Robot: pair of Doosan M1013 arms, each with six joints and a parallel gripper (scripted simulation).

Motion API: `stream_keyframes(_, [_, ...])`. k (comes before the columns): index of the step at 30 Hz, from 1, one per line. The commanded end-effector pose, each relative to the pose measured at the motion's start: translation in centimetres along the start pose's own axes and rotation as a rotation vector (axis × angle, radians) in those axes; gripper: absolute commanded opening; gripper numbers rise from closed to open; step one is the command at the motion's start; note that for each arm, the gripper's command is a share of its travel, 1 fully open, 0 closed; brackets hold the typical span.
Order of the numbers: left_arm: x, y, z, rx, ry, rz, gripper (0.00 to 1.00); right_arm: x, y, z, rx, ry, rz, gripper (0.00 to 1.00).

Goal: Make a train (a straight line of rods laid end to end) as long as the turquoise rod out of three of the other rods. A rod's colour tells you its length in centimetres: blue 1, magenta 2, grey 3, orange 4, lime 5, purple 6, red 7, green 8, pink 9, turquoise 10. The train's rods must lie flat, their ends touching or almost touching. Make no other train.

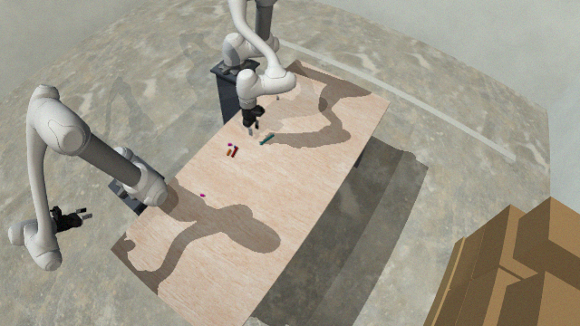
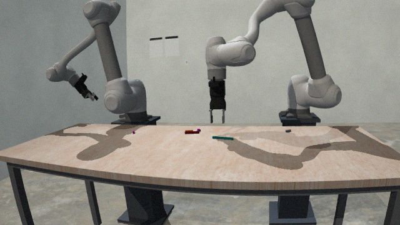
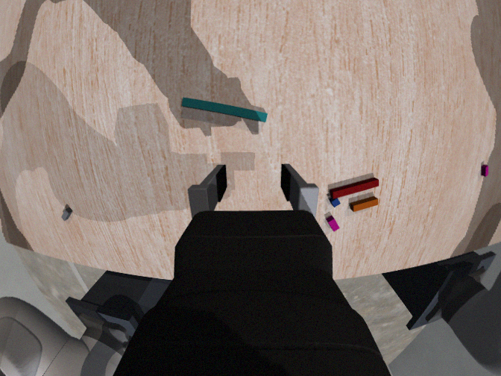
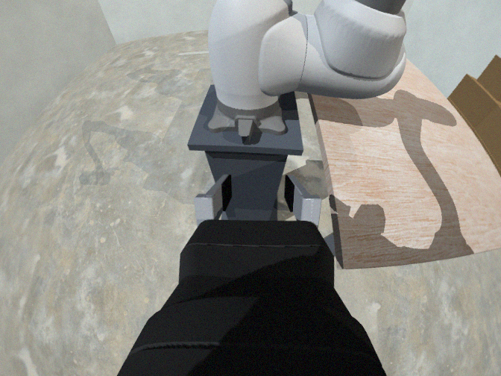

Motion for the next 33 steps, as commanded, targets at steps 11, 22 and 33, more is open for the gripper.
stream_keyframes(11, [0.02, -0.04, -0.10, 0.002, 0.001, 0.000, 1.00, 0.00, -0.01, -0.04, -0.001, 0.000, 0.000, 1.00])
stream_keyframes(22, [0.02, -0.04, -0.10, 0.002, 0.001, 0.000, 1.00, 0.00, -0.01, -0.04, -0.001, 0.000, 0.000, 1.00])
stream_keyframes(33, [-0.15, -0.08, -0.11, 0.002, 0.001, 0.024, 1.00, 0.00, -0.01, -0.04, -0.001, 0.000, 0.000, 1.00])
Point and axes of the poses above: on each arm, the point where the finger pads meet when closed, its own z axis out along the fingers, its own x axis across the jaws, y = z × x, the point moved 4 cm from there along -z, back along the fingers, and after that the axes turned 10 degrees about z, right-handed, at the moved point
